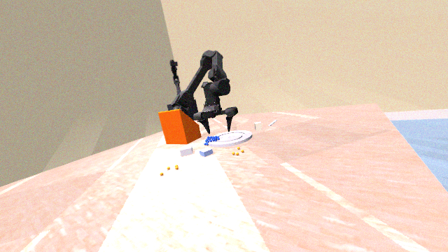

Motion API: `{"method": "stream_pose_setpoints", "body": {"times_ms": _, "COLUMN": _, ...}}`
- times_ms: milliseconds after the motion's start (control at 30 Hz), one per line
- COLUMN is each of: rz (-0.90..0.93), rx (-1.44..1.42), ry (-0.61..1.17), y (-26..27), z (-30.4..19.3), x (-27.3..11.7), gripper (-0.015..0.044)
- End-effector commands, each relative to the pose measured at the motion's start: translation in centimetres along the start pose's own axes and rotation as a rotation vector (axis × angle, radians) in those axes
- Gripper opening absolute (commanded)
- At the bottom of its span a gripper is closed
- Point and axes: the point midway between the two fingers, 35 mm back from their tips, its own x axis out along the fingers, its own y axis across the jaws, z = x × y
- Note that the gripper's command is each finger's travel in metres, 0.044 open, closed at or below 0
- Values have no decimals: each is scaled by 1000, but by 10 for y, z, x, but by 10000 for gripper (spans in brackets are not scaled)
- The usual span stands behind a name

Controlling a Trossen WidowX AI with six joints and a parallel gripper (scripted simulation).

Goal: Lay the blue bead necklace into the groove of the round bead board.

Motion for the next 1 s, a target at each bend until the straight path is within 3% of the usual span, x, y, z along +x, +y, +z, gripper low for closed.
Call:
{"method": "stream_pose_setpoints", "body": {"times_ms": 0, "rz": 3, "rx": -9, "ry": -7, "y": 1, "z": 1, "x": -4, "gripper": 440}}
{"method": "stream_pose_setpoints", "body": {"times_ms": 900, "rz": 3, "rx": -9, "ry": -7, "y": 1, "z": 1, "x": -4, "gripper": 440}}
{"method": "stream_pose_setpoints", "body": {"times_ms": 967, "rz": 3, "rx": -66, "ry": -7, "y": 0, "z": 2, "x": -5, "gripper": 387}}
